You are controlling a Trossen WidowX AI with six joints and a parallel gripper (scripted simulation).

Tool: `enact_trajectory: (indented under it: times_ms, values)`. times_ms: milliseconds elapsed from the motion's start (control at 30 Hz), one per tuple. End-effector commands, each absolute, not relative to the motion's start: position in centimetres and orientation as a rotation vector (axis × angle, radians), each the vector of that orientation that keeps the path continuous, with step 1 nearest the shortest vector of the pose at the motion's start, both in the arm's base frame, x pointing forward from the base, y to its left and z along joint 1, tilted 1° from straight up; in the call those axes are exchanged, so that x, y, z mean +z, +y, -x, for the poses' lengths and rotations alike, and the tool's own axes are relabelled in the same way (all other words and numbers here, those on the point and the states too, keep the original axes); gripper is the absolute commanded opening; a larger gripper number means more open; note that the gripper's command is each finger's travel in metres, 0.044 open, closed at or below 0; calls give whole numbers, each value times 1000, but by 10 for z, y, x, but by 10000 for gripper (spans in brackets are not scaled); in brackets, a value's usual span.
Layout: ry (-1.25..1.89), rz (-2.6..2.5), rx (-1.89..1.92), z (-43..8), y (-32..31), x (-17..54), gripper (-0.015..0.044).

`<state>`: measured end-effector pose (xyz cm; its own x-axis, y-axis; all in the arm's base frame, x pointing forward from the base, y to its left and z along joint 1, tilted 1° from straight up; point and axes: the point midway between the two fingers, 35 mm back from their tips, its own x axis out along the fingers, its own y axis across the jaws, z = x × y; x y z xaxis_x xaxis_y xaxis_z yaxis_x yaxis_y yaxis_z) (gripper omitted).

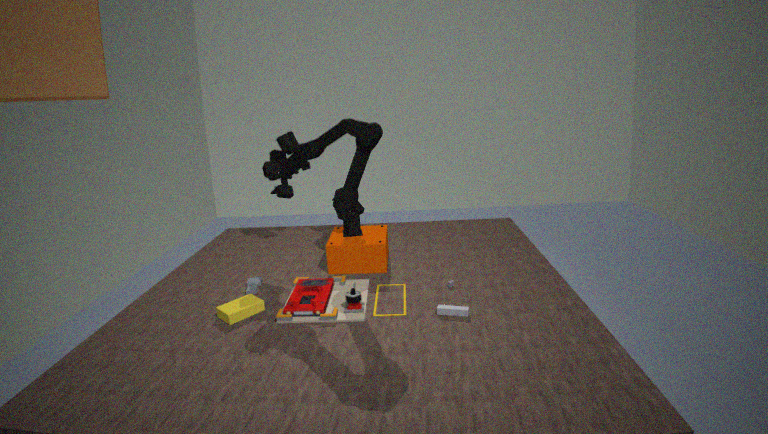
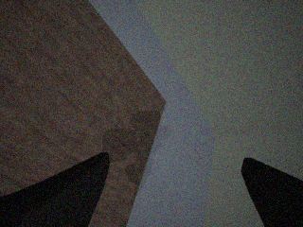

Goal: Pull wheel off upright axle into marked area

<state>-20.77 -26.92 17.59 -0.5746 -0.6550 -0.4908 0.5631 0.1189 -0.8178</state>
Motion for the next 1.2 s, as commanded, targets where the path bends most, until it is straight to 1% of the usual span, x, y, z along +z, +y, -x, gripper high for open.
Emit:
enact_trajectory:
  times_ms: [0,100,300,600,867,1167]
  values:
    - [1444,93,-1630,206,-271,176,374]
    - [1326,43,-1606,181,-293,171,300]
    - [1074,-126,-1512,104,-337,158,300]
    - [926,-338,-1291,-15,-354,135,300]
    - [842,-622,-1137,-131,-334,118,300]
    - [867,-958,-1053,-249,-267,100,300]
